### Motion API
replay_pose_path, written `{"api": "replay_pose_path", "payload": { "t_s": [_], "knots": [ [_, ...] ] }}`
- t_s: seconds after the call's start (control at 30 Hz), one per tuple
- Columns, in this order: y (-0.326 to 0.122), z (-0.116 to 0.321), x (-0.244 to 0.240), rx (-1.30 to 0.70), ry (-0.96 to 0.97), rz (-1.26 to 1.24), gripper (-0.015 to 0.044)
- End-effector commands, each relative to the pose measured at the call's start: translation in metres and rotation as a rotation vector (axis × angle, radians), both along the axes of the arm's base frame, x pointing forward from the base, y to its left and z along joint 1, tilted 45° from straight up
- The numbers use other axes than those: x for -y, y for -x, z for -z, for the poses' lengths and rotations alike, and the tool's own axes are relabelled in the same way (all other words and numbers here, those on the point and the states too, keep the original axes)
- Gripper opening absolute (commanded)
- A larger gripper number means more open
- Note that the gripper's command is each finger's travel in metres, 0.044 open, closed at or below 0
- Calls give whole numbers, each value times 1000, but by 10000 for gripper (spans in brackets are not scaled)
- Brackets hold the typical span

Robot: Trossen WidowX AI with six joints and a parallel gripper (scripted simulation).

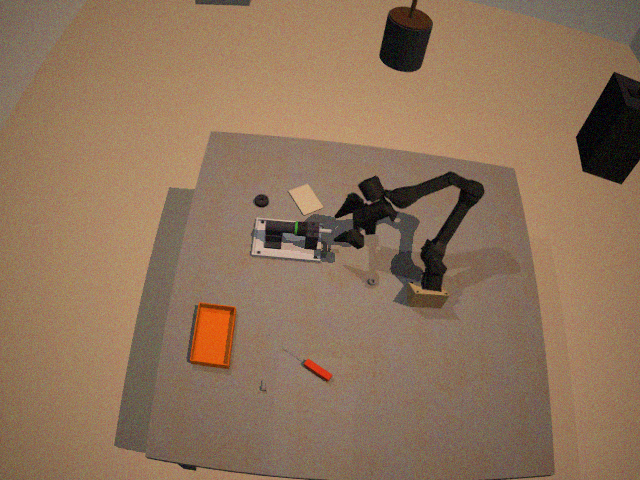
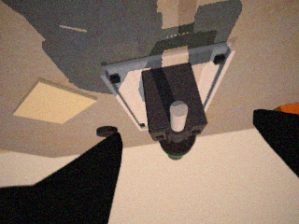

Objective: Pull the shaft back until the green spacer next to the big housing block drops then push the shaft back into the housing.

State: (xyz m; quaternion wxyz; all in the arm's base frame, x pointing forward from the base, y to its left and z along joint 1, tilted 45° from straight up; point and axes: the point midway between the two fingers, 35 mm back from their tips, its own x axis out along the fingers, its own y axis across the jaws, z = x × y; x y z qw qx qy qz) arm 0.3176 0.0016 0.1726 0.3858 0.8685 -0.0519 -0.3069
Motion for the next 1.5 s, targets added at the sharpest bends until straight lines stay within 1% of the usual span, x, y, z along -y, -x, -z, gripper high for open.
{"api": "replay_pose_path", "payload": {
  "t_s": [0.0, 0.47, 1.27, 1.47],
  "knots": [
    [0, 0, 0, 0, 0, 6, 440],
    [-2, 0, 1, 0, 0, 6, 440],
    [-32, 19, 14, 3, 1, 6, 440],
    [-34, 20, 15, 3, 1, 6, 440]
  ]
}}
